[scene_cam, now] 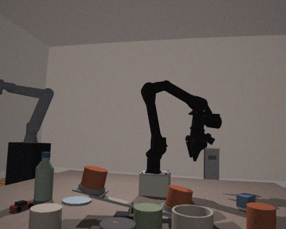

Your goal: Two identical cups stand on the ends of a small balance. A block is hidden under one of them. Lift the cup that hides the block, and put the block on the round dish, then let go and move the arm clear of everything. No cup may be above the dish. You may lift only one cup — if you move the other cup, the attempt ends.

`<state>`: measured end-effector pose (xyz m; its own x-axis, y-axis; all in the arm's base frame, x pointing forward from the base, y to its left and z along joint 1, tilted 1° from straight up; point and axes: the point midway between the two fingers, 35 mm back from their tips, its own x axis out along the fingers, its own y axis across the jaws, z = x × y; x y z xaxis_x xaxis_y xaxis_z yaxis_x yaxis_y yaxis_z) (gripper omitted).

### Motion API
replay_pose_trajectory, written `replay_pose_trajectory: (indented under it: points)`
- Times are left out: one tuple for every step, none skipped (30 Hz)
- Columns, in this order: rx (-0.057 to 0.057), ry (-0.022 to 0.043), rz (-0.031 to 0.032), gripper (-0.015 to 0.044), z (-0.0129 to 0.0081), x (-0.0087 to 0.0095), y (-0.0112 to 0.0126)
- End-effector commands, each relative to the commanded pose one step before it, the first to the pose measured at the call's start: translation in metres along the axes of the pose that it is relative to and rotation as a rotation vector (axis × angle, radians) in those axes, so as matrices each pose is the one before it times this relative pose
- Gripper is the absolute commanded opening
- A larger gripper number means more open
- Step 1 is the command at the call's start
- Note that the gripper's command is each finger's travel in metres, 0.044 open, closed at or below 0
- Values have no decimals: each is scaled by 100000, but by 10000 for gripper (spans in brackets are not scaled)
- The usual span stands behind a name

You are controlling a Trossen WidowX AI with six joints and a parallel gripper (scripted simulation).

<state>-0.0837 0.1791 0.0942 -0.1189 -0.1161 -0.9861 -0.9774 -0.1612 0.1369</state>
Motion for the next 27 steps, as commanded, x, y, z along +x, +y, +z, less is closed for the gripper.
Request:
replay_pose_trajectory:
  points:
    - [453, -292, 143, 426, 32, -38, -109]
    - [1358, -881, 420, 440, 95, -113, -327]
    - [2262, -1482, 665, 440, 153, -188, -547]
    - [2735, -1828, 745, 440, 182, -232, -667]
    - [2712, -1857, 673, 440, 179, -236, -669]
    - [2701, -1882, 604, 440, 176, -238, -670]
    - [2696, -1903, 538, 440, 173, -240, -672]
    - [2690, -1924, 471, 440, 169, -241, -673]
    - [2683, -1943, 404, 440, 166, -243, -674]
    - [2675, -1961, 337, 440, 163, -244, -675]
    - [2666, -1977, 269, 440, 159, -245, -677]
    - [2658, -1994, 201, 440, 156, -247, -678]
    - [2649, -2008, 133, 440, 152, -248, -679]
    - [2639, -2022, 64, 440, 149, -249, -680]
    - [2628, -2034, -4, 440, 145, -250, -681]
    - [2616, -2045, -73, 440, 141, -252, -683]
    - [2604, -2054, -142, 440, 138, -253, -684]
    - [2591, -2063, -210, 440, 134, -254, -685]
    - [2577, -2070, -279, 440, 130, -255, -686]
    - [2563, -2076, -348, 440, 126, -255, -687]
    - [2308, -2070, -272, 440, 125, -246, -642]
    - [2289, -2077, -341, 440, 121, -247, -643]
    - [2270, -2083, -411, 440, 118, -248, -644]
    - [2251, -2088, -481, 440, 114, -250, -645]
    - [2231, -2092, -550, 440, 111, -251, -645]
    - [2211, -2094, -620, 440, 107, -253, -646]
    - [2189, -2095, -689, 440, 103, -254, -647]
